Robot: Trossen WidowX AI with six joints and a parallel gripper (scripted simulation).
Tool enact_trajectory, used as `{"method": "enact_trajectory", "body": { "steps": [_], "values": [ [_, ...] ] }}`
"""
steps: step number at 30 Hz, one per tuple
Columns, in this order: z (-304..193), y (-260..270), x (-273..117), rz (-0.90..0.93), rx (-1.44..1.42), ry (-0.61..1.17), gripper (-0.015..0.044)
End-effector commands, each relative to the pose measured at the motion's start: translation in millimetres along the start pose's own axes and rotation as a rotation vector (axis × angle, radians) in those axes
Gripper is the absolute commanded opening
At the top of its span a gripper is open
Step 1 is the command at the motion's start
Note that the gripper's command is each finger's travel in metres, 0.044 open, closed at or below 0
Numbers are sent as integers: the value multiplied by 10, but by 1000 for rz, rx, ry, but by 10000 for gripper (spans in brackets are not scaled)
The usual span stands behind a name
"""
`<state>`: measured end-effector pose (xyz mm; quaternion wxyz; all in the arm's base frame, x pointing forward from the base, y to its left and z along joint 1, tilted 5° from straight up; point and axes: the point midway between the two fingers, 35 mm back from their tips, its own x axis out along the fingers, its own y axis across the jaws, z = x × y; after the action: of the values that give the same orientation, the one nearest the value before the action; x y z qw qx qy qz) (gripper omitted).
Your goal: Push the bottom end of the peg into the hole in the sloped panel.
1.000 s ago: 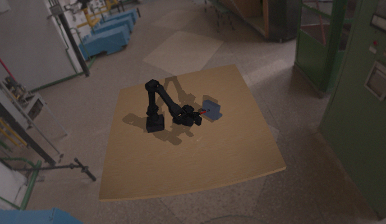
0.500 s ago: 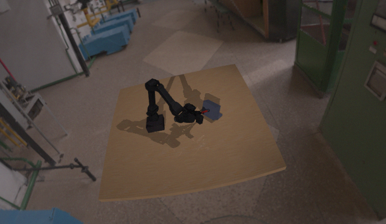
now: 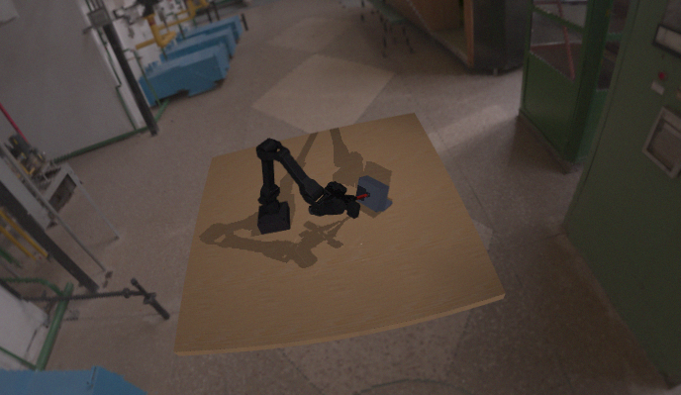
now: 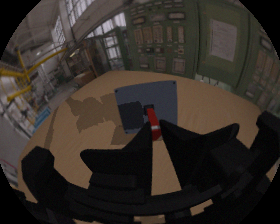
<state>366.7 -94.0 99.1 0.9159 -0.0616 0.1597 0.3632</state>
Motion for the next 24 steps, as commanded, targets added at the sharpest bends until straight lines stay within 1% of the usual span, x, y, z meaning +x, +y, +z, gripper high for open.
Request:
{"method": "enact_trajectory", "body": {
  "steps": [1,24],
  "values": [
    [2,1,-3,1,-3,0,0],
    [-11,4,109,1,-3,-1,0]
  ]
}}
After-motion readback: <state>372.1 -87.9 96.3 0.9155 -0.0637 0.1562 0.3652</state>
